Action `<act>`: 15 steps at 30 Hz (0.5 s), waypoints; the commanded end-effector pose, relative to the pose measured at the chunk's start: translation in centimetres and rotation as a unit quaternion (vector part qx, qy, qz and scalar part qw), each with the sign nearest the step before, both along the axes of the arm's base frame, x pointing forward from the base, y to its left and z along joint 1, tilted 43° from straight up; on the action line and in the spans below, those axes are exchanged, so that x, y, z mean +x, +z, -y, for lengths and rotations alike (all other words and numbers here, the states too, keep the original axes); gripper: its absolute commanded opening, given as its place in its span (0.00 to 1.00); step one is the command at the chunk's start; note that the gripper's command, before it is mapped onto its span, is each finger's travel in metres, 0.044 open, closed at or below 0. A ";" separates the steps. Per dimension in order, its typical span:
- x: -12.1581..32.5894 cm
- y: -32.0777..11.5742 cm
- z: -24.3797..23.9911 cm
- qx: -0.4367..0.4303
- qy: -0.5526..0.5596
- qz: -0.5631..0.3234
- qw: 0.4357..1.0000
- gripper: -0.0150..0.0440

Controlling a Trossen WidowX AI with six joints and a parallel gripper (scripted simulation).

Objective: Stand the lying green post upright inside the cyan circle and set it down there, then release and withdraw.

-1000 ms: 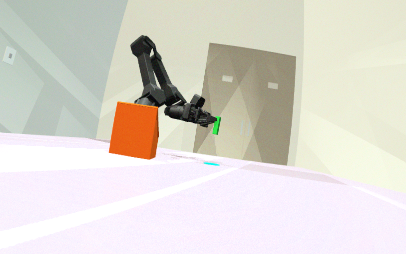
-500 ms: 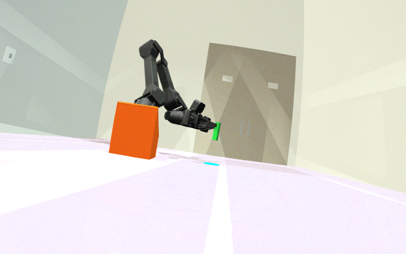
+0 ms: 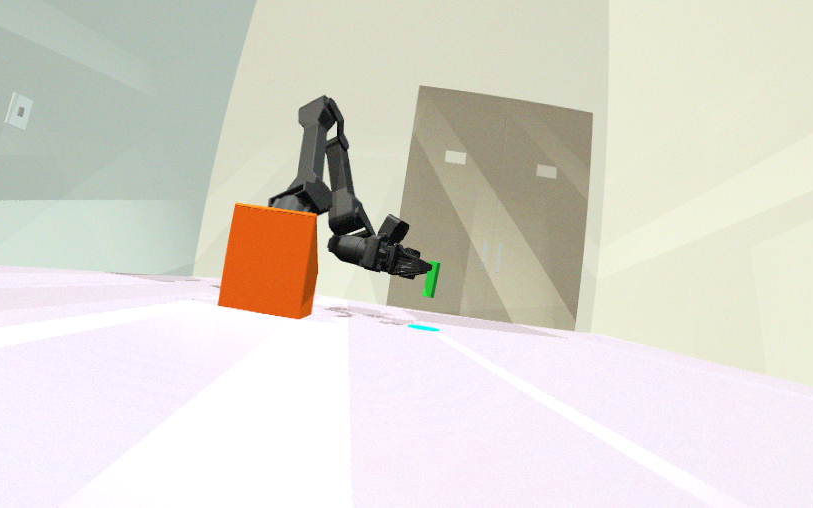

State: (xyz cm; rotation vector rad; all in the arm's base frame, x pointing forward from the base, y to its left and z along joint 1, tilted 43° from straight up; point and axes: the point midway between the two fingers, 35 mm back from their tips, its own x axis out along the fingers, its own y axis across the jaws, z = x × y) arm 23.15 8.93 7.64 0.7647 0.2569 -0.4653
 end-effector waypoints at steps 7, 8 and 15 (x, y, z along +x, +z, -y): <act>-0.1 -1.7 -1.5 0.002 -0.002 0.007 1.000 0.29; -0.1 -1.8 -1.6 0.002 -0.002 0.007 1.000 0.29; -0.2 -2.8 -2.3 0.001 -0.001 0.009 1.000 0.29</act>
